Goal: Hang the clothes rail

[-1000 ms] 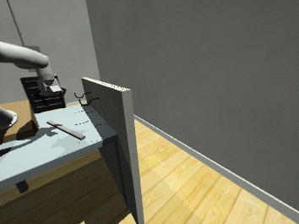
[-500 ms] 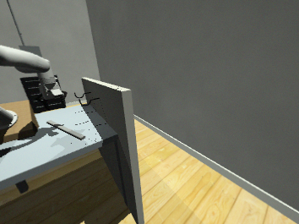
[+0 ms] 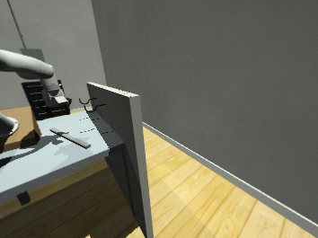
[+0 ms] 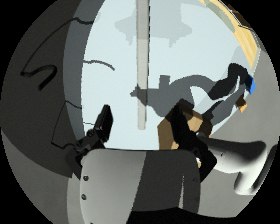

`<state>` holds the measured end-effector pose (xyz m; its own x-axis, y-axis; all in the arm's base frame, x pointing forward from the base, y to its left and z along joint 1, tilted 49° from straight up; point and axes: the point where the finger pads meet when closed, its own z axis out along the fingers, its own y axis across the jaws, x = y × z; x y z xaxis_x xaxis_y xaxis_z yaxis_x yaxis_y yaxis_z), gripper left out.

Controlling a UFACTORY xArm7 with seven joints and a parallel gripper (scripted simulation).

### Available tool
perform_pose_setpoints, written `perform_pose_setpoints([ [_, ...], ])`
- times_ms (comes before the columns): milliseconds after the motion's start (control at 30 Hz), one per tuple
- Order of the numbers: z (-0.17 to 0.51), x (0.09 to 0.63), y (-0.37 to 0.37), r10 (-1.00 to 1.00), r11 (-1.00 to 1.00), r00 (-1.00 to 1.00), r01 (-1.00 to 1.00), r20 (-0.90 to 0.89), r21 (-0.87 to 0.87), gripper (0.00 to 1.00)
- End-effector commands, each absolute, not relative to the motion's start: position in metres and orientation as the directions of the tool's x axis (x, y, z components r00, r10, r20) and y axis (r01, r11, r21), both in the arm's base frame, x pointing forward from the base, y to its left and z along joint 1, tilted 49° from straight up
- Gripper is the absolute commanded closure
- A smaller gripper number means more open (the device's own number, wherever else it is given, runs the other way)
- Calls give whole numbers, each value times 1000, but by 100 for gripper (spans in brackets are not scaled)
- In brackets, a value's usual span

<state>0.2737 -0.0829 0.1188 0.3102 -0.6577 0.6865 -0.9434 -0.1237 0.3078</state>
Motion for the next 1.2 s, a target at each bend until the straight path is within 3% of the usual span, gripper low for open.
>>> perform_pose_setpoints([
  [0, 115, 274, -87, -657, -126, 310, -944, 687, 306, 0],
  [1167, 81, 268, -126, -657, -126, 310, -944, 687, 306, 0],
])
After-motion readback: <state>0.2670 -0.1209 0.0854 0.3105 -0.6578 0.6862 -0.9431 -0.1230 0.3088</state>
